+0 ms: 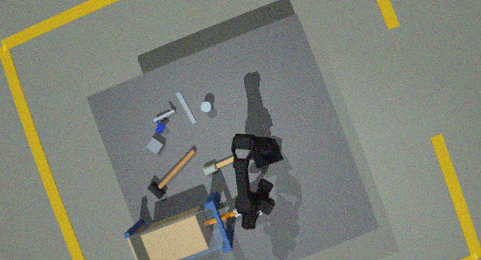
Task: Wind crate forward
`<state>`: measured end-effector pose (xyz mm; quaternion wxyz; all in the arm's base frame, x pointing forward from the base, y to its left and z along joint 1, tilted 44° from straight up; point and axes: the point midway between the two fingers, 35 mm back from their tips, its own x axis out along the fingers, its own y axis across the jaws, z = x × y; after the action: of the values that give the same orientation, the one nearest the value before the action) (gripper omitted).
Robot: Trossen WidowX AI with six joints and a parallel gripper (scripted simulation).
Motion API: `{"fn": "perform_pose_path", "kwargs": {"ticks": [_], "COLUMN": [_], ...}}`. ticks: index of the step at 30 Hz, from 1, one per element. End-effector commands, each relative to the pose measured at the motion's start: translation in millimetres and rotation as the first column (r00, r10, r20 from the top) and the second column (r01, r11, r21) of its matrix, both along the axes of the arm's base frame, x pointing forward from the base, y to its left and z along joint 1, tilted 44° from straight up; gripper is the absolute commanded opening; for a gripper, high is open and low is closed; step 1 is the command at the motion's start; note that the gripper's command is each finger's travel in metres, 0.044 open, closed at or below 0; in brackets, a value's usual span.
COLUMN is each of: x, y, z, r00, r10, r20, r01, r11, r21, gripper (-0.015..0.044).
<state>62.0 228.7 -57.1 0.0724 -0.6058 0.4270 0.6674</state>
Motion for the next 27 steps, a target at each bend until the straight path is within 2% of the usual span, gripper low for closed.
{"fn": "perform_pose_path", "kwargs": {"ticks": [1, 27], "x": [12.1, 49.8], "y": [-9.7, -19.9], "z": [4.6, 19.0], "r00": [1.000, 1.000], "r10": [0.005, 0.005], "r20": [0.026, 0.029], "r01": [-0.005, -0.004], "r11": [1.000, 1.000], "r21": [-0.019, -0.021], "gripper": [0.0000, 0.0000]}}
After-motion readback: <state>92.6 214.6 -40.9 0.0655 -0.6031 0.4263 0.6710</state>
